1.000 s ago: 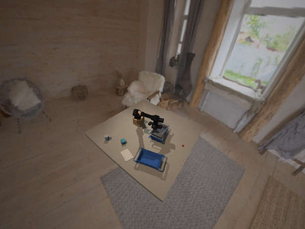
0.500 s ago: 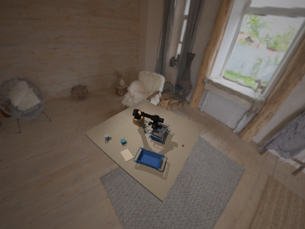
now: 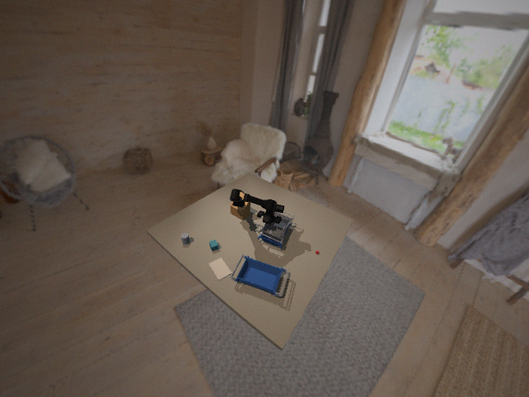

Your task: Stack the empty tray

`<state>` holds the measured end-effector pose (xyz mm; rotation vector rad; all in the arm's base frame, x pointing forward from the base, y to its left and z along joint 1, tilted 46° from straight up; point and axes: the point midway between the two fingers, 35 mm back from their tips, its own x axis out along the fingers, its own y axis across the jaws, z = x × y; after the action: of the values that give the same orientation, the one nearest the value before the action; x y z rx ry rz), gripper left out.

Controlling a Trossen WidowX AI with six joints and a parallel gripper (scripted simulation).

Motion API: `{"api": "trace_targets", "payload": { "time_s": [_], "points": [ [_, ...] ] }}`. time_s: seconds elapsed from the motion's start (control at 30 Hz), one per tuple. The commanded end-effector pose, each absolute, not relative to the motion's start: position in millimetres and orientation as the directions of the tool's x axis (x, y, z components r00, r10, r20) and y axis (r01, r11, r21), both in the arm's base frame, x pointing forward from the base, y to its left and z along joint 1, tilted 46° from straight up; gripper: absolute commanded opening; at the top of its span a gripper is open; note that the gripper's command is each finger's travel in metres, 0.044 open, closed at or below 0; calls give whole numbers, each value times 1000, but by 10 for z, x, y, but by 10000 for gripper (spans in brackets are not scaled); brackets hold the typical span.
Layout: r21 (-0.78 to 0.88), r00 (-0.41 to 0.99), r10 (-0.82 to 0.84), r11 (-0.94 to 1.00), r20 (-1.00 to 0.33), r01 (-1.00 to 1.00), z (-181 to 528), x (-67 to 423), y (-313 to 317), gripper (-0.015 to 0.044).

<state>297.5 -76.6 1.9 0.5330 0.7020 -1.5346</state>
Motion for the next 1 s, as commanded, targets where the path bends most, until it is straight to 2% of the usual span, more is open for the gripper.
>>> {"api": "trace_targets", "payload": {
  "time_s": [0.0, 0.97],
  "points": [
    [-144, -116, -708, -20, -697, 989, -4, 2905, -816, 15],
    [-144, -116, -708, -20, -697, 989, -4, 2905, -816, 440]
  ]
}}
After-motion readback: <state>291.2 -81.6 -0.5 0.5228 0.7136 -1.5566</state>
